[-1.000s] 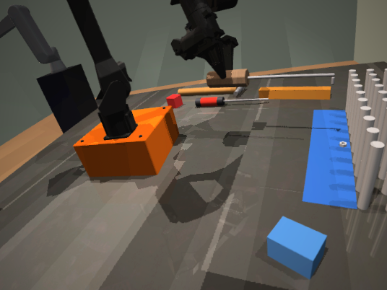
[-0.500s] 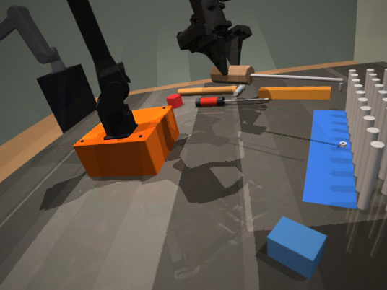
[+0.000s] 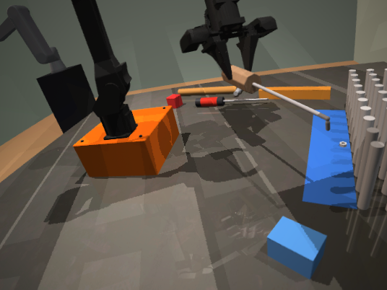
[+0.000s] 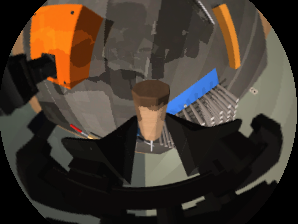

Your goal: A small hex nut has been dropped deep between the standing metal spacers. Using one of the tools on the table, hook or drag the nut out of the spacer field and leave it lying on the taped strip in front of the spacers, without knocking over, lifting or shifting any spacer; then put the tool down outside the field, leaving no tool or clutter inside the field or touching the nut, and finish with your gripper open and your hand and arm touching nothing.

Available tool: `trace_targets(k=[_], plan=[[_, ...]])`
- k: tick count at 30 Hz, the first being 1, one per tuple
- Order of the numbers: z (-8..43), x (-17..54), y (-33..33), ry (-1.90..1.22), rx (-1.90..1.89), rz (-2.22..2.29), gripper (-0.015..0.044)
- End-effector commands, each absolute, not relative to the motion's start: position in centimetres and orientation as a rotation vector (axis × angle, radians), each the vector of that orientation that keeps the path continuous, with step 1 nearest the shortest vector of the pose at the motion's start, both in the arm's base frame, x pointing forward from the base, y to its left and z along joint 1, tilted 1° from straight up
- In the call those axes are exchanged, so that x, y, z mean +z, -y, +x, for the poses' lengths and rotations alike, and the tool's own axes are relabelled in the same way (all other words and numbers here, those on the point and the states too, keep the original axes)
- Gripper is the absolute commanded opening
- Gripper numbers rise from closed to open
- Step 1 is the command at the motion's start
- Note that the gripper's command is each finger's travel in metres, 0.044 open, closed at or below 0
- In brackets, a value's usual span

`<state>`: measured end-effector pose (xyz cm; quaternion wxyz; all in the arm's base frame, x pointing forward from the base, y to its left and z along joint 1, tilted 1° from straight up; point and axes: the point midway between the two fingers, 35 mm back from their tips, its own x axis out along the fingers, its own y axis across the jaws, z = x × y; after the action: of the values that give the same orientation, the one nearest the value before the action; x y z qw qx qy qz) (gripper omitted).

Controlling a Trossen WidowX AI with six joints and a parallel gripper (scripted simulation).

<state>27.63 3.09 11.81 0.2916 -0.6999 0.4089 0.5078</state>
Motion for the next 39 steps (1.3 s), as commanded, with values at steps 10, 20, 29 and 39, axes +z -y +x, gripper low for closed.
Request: trace_targets(k=[10,20,29,39], plan=[[28.8,11.8,1.1,-1.294,1.106,-1.465,0.0],[29.2,11.8,4.2,-1.399,0.915,-1.178,0.0],[29.3,12.0,7.1,-1.468,0.739,-0.924,0.0],[29.2,12.1,10.7,-1.522,0.526,-0.623,0.0]])
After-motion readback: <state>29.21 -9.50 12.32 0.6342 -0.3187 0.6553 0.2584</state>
